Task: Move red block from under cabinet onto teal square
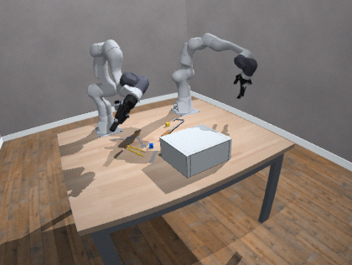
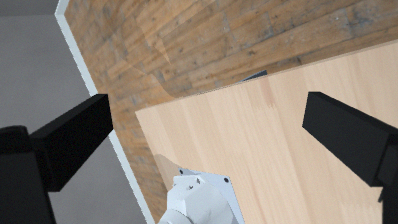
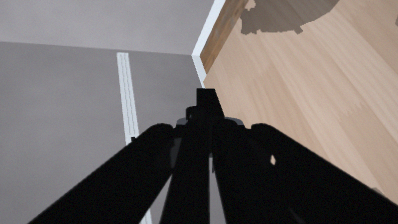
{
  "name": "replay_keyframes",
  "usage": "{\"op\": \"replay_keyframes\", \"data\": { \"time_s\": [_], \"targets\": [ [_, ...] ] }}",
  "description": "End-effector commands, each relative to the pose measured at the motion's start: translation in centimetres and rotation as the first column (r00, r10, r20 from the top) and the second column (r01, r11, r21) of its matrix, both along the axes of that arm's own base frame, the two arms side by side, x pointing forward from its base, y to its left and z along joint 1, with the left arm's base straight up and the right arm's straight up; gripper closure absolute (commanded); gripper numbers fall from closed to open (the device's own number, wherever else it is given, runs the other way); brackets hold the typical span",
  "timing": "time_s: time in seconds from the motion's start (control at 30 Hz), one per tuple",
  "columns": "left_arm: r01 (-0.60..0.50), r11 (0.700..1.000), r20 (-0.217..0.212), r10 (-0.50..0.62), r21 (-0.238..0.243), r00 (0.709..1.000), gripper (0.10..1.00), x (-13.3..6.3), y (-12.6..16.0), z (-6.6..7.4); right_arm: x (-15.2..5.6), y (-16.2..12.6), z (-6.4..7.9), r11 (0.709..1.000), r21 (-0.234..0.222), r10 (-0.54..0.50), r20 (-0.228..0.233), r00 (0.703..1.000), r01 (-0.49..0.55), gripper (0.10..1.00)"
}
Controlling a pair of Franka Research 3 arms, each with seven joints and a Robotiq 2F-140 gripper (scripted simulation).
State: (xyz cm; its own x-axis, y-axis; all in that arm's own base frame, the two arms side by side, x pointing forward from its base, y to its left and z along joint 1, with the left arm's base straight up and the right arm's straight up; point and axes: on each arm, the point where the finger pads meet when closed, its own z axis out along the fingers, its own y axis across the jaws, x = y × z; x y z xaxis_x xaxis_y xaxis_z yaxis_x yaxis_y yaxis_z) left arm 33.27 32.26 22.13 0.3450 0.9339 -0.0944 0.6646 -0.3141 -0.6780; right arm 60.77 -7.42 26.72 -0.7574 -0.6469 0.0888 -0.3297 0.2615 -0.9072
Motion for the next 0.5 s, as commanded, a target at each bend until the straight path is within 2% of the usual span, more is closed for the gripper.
{"op": "replay_keyframes", "data": {
  "time_s": [0.0, 0.1, 0.17, 0.2, 0.47],
  "targets": [
    [0.066, 0.991, 0.012, -0.065, -0.113, 0.998, 0.098, -0.3, 0.8, 0.2, -0.7, 0.8, -0.4, 0.999, -0.027, 0.016, -0.104, 0.994, -0.019, 0.999],
    [0.063, 0.988, 0.029, -0.059, -0.142, 0.998, 0.098, -0.9, 1.7, 0.6, -1.1, 1.5, -0.7, 1.0, -0.016, 0.018, -0.133, 0.991, -0.02, 0.999],
    [0.063, 0.988, 0.029, -0.059, -0.142, 0.998, 0.098, -0.9, 1.7, 0.6, -1.1, 1.5, -0.7, 1.0, -0.016, 0.018, -0.133, 0.991, -0.02, 0.999],
    [0.062, 0.984, 0.046, -0.055, -0.167, 0.997, 0.098, -1.5, 2.5, 0.9, -1.4, 2.3, -1.0, 1.0, -0.006, 0.02, -0.159, 0.987, -0.022, 0.999],
    [0.064, 0.97, 0.099, -0.042, -0.233, 0.994, 0.098, -3.2, 4.9, 2.0, -2.6, 4.5, -2.0, 0.999, 0.028, 0.035, -0.236, 0.971, -0.029, 0.999]
  ]
}}
